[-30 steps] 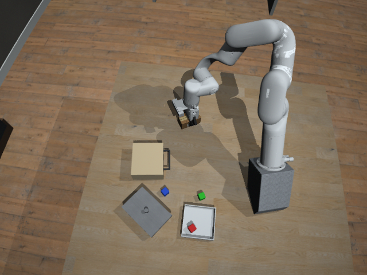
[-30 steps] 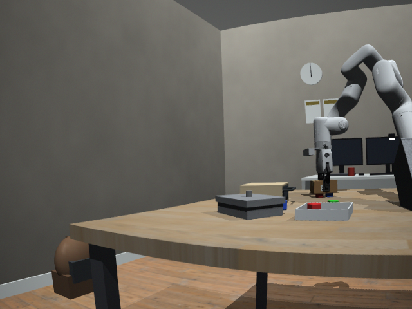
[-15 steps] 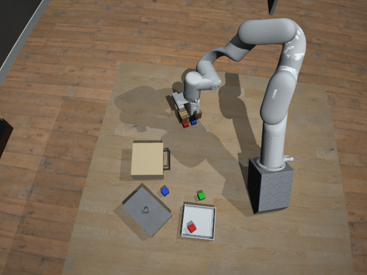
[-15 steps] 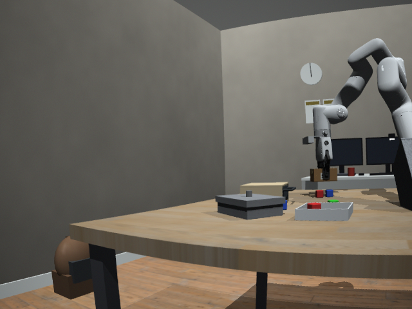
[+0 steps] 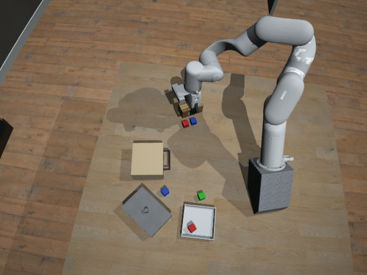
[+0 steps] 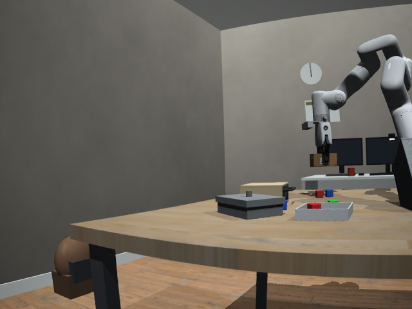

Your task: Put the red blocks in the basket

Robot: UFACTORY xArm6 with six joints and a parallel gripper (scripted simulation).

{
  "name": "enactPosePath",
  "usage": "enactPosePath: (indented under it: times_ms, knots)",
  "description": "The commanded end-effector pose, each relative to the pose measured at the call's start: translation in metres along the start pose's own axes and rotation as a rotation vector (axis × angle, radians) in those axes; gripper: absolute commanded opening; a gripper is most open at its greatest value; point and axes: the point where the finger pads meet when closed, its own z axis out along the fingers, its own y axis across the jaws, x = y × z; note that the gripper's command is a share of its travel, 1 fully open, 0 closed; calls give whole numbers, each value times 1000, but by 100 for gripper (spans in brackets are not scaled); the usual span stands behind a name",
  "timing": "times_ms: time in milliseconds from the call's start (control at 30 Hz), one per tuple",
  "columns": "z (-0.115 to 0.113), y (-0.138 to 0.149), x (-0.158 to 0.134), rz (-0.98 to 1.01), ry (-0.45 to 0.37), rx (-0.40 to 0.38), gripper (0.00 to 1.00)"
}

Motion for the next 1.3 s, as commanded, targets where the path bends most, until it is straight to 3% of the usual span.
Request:
enactPosePath:
  times_ms: [0, 633, 800, 900, 1100, 1267]
  knots:
    - [-13, 1, 0, 1, 1, -2, 62]
    - [-27, 5, 2, 30, 1, -2, 62]
    - [-29, 26, 14, 177, 0, -2, 62]
    - [-32, 62, 36, 440, 0, -2, 62]
    - [-28, 130, 77, 776, 17, 0, 62]
    - [-26, 144, 85, 1064, 5, 0, 62]
